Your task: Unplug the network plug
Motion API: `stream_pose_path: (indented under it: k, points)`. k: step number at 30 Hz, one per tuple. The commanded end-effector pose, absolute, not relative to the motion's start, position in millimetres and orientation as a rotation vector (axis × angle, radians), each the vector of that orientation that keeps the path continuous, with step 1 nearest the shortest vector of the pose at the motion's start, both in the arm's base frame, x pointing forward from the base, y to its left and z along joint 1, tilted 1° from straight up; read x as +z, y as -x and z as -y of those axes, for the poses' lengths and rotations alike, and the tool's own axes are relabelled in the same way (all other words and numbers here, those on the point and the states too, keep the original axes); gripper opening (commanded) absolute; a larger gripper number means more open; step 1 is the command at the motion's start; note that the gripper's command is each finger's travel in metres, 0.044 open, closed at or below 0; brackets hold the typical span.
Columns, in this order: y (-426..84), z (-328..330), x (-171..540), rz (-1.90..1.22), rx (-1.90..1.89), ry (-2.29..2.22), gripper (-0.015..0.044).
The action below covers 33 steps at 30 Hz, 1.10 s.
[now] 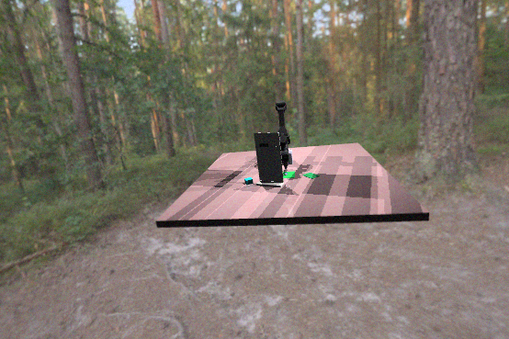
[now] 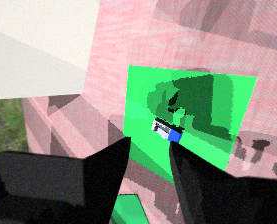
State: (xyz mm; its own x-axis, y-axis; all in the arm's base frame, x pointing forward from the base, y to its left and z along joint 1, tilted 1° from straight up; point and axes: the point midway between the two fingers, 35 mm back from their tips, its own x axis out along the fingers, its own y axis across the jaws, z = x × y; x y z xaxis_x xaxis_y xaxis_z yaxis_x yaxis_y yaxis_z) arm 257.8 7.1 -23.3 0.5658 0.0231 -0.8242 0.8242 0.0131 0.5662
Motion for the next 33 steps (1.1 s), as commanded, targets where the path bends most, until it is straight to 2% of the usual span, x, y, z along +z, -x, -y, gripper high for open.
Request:
stream_pose_path:
  k: [1,33]
  points:
    - [-259.7,-7.1,-18.7,-0.776,-0.73,-1.433,0.0156]
    - [-263.1,-6.6,13.8,-0.775,-0.73,-1.434,0.0156]
